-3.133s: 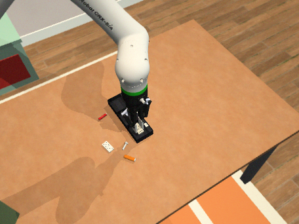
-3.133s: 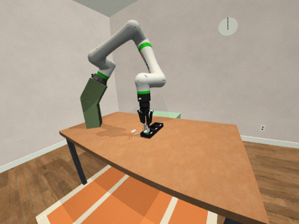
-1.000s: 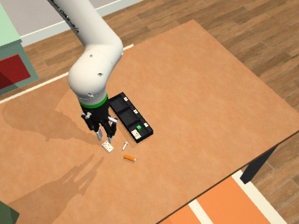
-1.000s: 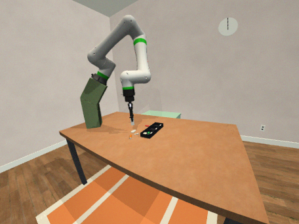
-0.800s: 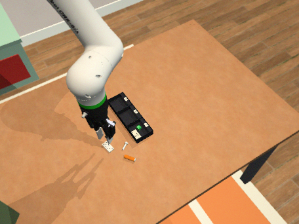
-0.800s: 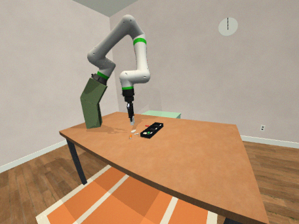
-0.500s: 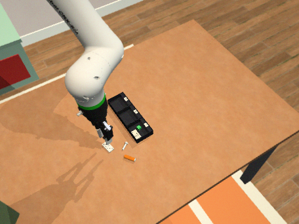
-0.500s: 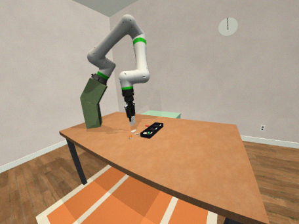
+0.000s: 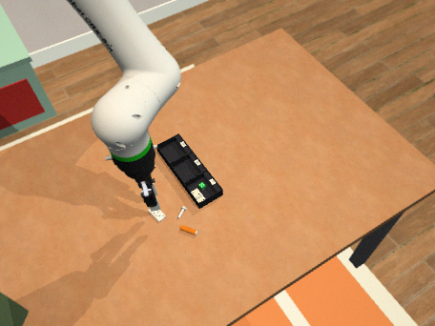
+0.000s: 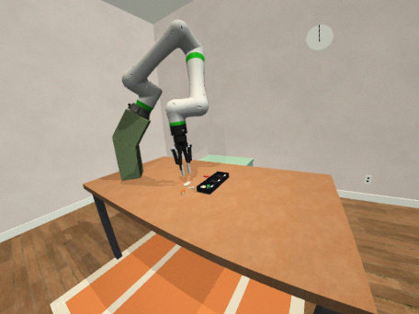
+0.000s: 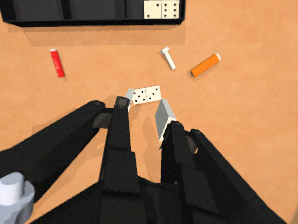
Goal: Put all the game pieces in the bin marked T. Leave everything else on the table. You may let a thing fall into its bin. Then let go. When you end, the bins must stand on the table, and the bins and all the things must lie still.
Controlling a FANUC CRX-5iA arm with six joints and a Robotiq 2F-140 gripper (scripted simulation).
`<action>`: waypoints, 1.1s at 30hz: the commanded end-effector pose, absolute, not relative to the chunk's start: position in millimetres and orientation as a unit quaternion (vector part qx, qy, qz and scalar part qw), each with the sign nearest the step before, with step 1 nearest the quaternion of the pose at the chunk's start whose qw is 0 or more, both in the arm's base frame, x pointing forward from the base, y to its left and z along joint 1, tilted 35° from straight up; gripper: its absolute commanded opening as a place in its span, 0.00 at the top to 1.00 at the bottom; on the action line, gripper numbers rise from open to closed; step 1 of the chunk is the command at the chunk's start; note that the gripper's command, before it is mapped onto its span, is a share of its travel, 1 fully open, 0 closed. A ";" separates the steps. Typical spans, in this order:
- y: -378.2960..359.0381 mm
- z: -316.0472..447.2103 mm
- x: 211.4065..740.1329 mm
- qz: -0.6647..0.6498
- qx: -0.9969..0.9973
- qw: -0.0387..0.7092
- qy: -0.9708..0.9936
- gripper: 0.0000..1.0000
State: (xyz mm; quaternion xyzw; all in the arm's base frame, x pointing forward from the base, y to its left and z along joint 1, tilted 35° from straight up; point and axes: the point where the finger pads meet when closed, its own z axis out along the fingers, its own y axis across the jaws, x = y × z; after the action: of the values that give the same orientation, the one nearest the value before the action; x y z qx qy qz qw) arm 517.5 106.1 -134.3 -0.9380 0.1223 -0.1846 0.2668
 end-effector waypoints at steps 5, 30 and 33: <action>105.9 -134.2 517.6 -0.140 -0.911 0.286 0.262 0.75; 105.9 -134.2 517.7 -0.011 -0.753 0.298 0.587 0.75; 105.9 -134.2 517.6 -0.011 -0.753 0.298 0.587 0.75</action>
State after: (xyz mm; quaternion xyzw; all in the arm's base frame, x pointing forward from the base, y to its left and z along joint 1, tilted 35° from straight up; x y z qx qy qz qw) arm 518.0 105.8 -134.2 -0.7531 0.5765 -0.0246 0.3161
